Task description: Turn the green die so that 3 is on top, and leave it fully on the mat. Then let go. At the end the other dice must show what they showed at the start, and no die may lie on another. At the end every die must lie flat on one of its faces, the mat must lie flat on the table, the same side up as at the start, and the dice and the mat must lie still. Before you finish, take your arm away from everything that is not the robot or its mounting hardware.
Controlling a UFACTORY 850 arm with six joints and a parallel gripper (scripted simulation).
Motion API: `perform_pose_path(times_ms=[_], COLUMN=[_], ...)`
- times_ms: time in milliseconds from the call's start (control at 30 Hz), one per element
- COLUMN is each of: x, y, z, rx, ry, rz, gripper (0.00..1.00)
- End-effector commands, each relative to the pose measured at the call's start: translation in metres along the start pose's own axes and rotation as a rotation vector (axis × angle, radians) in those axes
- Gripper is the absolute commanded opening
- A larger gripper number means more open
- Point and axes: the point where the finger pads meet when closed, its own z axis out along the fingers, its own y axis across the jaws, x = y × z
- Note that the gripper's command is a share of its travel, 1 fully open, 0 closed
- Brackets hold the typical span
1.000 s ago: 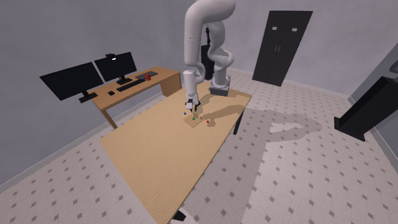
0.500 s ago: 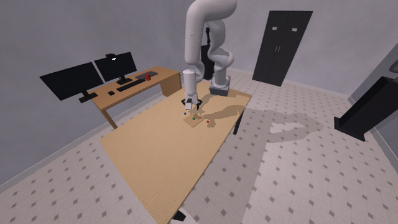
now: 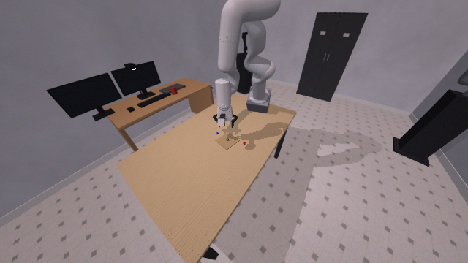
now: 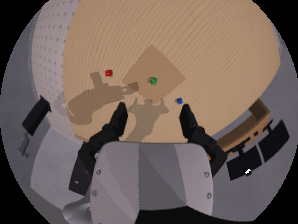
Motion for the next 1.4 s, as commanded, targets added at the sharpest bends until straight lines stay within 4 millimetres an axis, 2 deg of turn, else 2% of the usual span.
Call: perform_pose_path(times_ms=[0, 133, 400, 1367], x=[0.001, 0.001, 0.001, 0.001], y=[0.000, 0.000, 0.000, 0.000], z=[-0.016, -0.027, -0.037, -0.038], rx=[0.005, 0.005, 0.005, 0.004], ry=[-0.007, -0.007, -0.007, -0.007], rz=[0.000, 0.000, 0.000, 0.000], gripper=[1.00, 1.00, 1.00, 1.00])
